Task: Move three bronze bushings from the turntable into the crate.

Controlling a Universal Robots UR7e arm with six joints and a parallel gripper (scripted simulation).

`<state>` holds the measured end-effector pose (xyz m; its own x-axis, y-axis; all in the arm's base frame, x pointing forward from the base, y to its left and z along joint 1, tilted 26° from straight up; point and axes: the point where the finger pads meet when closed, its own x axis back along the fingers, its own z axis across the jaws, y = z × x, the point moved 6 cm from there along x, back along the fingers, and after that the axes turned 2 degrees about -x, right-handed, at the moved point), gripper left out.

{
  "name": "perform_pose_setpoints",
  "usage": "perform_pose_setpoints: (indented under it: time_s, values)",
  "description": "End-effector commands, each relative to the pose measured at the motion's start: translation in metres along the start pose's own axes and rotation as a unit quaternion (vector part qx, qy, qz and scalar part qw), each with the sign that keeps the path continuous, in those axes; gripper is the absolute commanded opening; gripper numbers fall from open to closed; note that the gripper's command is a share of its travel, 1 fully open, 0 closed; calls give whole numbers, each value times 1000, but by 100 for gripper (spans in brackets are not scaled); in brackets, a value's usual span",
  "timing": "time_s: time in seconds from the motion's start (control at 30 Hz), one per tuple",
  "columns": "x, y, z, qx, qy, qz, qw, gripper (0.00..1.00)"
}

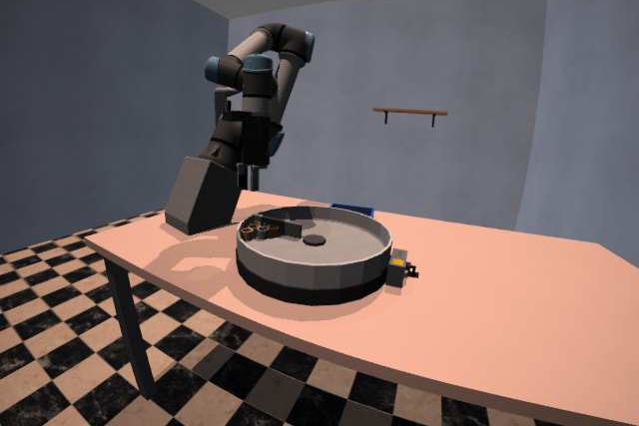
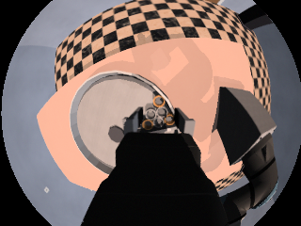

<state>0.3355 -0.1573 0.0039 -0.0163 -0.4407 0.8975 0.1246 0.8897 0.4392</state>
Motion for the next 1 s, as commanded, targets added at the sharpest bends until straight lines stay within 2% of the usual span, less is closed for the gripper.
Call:
perform_pose_setpoints:
  time_s: [0.0,0.47,0.5,0.63,0.97]
  values:
    - [0,0,0,0,0,0,1000,100]
    - [0,0,0,0,0,0,1000,100]
    - [-6,-1,-1,0,0,0,1000,27]
    - [-33,-2,-5,0,0,0,1000,27]
    - [-33,-2,-5,0,0,0,1000,27]
